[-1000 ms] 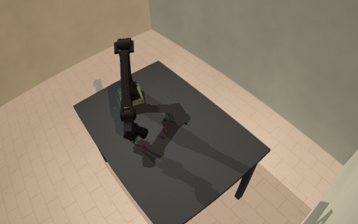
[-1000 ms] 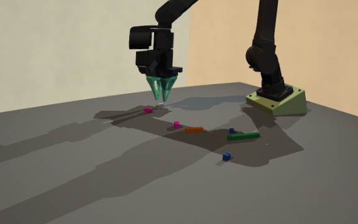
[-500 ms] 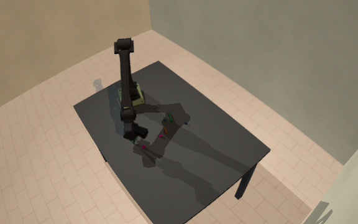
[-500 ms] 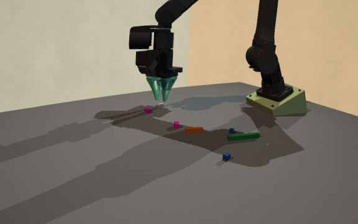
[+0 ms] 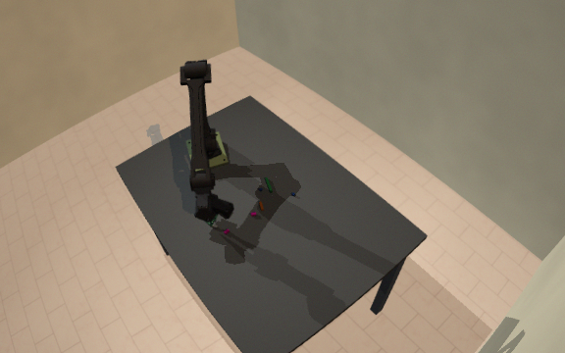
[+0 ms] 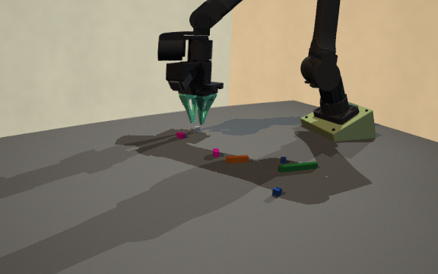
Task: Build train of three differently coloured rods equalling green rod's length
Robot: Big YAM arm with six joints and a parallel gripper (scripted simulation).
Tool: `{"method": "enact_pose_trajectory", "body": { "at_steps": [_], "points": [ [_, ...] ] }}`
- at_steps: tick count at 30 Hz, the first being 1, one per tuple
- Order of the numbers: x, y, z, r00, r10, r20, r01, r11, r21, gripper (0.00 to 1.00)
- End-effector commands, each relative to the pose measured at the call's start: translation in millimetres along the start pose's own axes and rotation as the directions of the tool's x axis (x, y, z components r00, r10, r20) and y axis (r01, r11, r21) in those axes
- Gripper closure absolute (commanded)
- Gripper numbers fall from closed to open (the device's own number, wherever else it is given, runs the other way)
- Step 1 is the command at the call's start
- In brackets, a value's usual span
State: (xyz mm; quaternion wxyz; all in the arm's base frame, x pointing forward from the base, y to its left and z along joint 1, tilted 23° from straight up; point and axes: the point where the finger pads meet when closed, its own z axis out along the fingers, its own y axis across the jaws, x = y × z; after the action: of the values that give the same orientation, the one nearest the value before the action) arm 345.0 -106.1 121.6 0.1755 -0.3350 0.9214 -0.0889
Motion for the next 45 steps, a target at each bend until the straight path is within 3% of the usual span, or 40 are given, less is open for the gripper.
{"method": "enact_pose_trajectory", "body": {
  "at_steps": [1, 37, 45],
  "points": [
    [-1.2, -9.0, -3.6, 1.000, -0.004, 0.011, 0.004, 1.000, 0.015, 0.77],
    [-1.5, -9.0, -2.8, 1.000, -0.005, 0.015, 0.005, 1.000, 0.021, 0.77],
    [-0.2, -3.4, 8.7, 1.000, -0.007, 0.007, 0.007, 1.000, 0.005, 0.77]
  ]
}}
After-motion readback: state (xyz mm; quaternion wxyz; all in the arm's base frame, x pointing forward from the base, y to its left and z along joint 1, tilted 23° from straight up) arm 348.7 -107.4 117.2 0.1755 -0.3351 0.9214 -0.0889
